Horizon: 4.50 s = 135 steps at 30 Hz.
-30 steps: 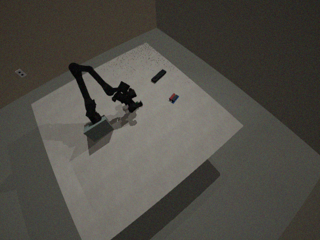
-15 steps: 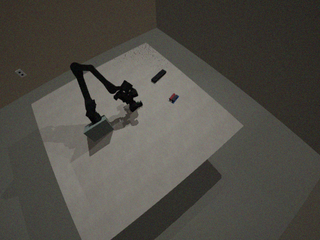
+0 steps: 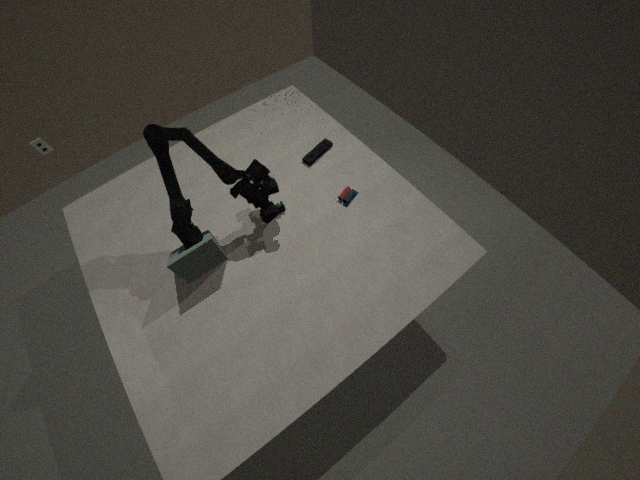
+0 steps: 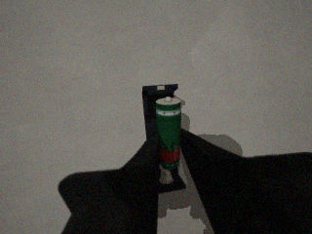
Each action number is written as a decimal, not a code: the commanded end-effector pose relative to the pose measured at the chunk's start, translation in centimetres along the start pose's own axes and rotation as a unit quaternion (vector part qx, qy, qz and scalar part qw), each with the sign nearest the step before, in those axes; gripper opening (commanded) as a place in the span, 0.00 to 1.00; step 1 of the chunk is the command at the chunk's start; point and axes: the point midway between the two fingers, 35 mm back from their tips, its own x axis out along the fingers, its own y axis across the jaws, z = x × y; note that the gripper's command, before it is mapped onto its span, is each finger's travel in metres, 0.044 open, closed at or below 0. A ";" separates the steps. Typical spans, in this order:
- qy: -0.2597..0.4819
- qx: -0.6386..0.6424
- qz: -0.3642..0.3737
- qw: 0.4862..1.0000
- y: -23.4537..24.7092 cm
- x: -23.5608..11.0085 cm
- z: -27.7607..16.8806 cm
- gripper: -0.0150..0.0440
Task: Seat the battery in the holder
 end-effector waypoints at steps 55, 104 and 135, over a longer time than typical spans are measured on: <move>0.163 -0.011 -0.015 0.986 0.3 0.9 -0.1 0.36; 0.229 -0.016 -0.029 0.973 0.8 1.0 0.3 0.36; 0.226 -0.017 -0.030 0.973 0.9 1.4 1.6 0.36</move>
